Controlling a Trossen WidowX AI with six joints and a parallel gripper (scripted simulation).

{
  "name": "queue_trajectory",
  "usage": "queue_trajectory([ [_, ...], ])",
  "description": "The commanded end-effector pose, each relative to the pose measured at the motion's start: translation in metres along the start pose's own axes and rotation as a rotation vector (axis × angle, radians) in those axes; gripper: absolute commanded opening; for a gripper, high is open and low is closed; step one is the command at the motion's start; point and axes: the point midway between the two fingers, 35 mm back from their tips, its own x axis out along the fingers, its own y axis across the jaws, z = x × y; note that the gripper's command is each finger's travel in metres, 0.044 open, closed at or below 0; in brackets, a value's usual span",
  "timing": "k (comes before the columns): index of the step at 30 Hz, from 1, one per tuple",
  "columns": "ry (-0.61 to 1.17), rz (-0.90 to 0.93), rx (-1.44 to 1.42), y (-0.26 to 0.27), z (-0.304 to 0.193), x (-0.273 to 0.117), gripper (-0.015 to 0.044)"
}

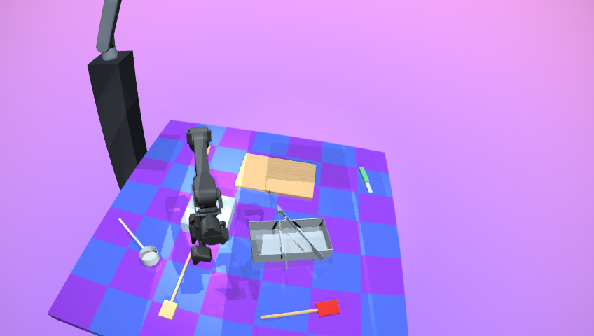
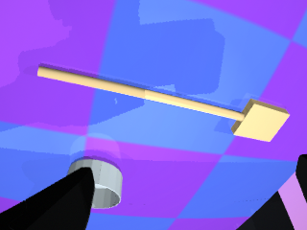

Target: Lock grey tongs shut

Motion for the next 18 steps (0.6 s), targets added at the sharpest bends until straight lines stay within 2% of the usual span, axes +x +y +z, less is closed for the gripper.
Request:
queue_trajectory([
  [1, -0.088, -0.053, -0.268, -0.006, 0.065, -0.020, 0.0440],
  [10, -0.252, -0.156, -0.895, 0.034, 0.206, -0.065, 0.0440],
  [18, -0.377, -0.219, -1.556, 0.121, 0.308, -0.105, 0.0440],
])
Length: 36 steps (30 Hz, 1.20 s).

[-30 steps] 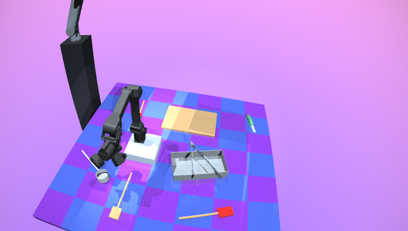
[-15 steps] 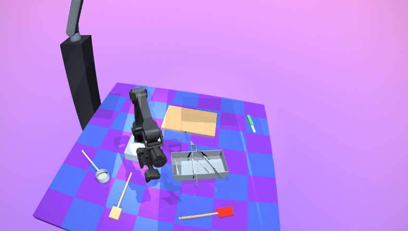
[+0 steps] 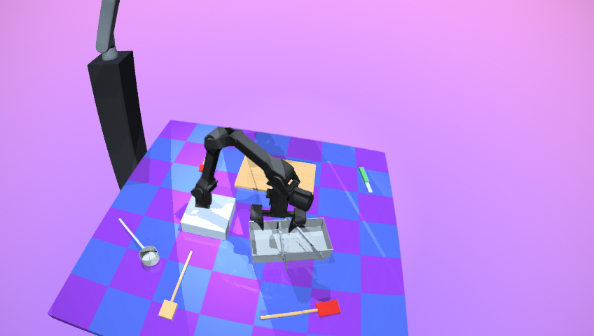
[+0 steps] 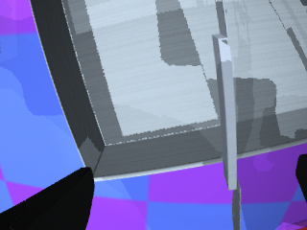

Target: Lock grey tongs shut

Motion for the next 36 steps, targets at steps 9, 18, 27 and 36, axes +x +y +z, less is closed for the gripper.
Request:
queue_trajectory([
  [9, -0.083, -0.030, -0.358, -0.037, 0.068, -0.003, 0.0440],
  [18, -0.084, -0.030, -0.357, -0.046, 0.071, -0.002, 0.0440],
  [27, -0.084, -0.030, -0.357, -0.048, 0.072, 0.010, 0.0440],
  [36, -0.084, -0.030, -0.357, -0.049, 0.072, 0.025, 0.0440],
])
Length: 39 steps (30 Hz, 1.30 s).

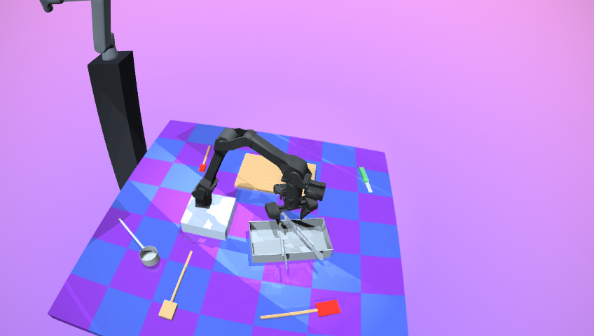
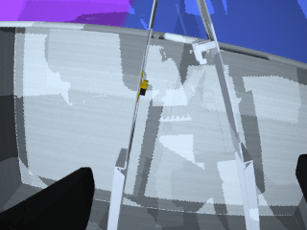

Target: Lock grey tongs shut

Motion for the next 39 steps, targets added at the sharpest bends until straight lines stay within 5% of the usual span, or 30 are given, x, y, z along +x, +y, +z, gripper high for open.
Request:
queue_trajectory([
  [1, -0.007, 0.005, 0.002, 0.001, 0.001, 0.009, 0.0440],
  [39, -0.007, 0.005, 0.002, 0.003, 0.003, 0.072, 0.0440],
])
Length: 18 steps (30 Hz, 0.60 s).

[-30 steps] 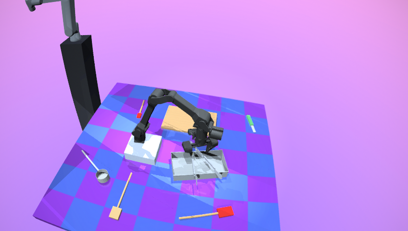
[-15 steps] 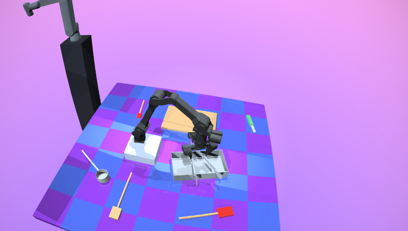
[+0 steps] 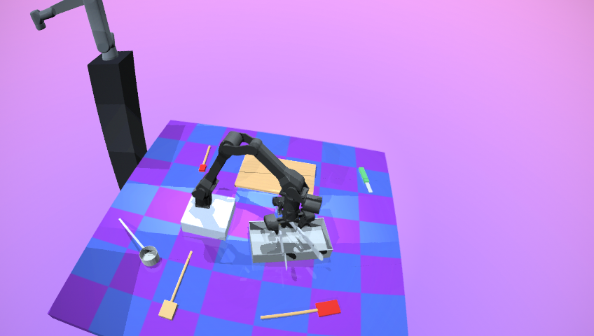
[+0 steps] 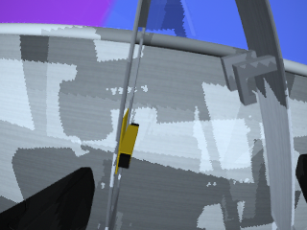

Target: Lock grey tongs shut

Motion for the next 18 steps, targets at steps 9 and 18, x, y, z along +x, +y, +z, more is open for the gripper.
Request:
queue_trajectory([
  [9, -0.007, 0.005, 0.000, 0.0036, 0.0031, 0.0159, 0.0440],
  [18, -0.002, 0.003, 0.000, 0.0020, 0.0014, 0.0126, 0.0341],
])
